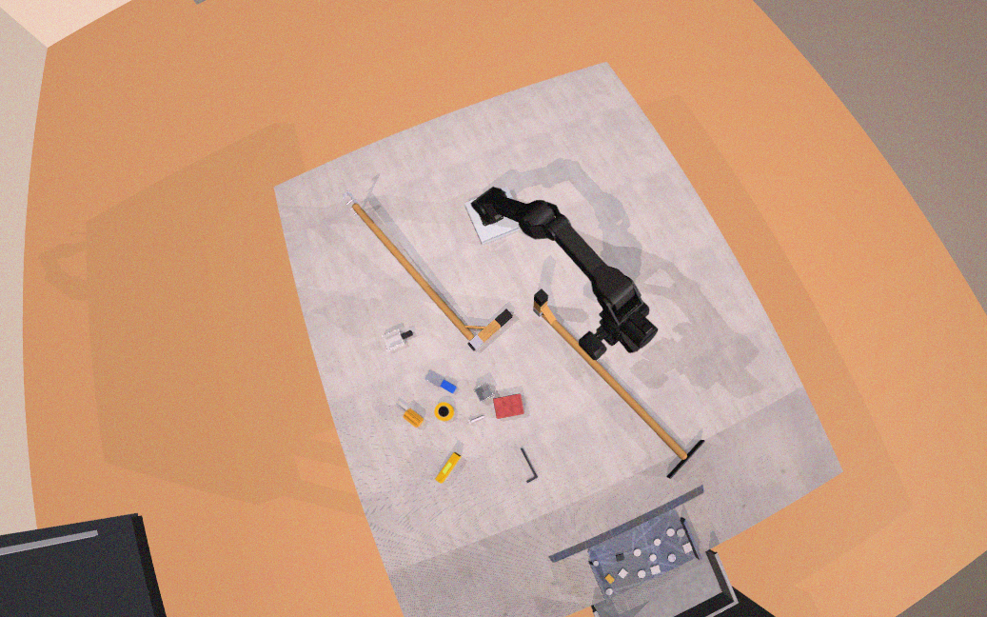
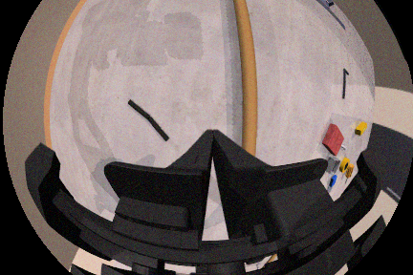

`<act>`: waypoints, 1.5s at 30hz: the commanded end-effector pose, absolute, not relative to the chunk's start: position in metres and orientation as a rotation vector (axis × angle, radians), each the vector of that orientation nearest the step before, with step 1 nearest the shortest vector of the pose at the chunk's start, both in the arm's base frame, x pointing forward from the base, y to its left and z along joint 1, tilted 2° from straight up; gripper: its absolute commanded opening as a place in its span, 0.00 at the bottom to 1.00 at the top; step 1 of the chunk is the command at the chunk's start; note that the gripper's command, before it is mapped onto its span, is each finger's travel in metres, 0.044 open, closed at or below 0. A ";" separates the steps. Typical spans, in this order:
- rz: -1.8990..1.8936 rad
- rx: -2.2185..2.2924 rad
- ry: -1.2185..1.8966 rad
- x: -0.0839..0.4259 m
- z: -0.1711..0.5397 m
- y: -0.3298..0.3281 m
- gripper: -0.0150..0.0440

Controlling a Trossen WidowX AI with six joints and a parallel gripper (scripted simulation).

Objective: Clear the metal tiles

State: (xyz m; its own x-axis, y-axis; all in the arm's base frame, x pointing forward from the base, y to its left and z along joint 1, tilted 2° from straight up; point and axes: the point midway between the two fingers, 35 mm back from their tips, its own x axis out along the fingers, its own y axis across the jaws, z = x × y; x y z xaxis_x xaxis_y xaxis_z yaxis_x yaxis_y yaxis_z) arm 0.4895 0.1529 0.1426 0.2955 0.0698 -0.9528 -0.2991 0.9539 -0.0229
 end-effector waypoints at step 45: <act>0.240 -0.209 1.288 0.500 0.045 0.147 0.25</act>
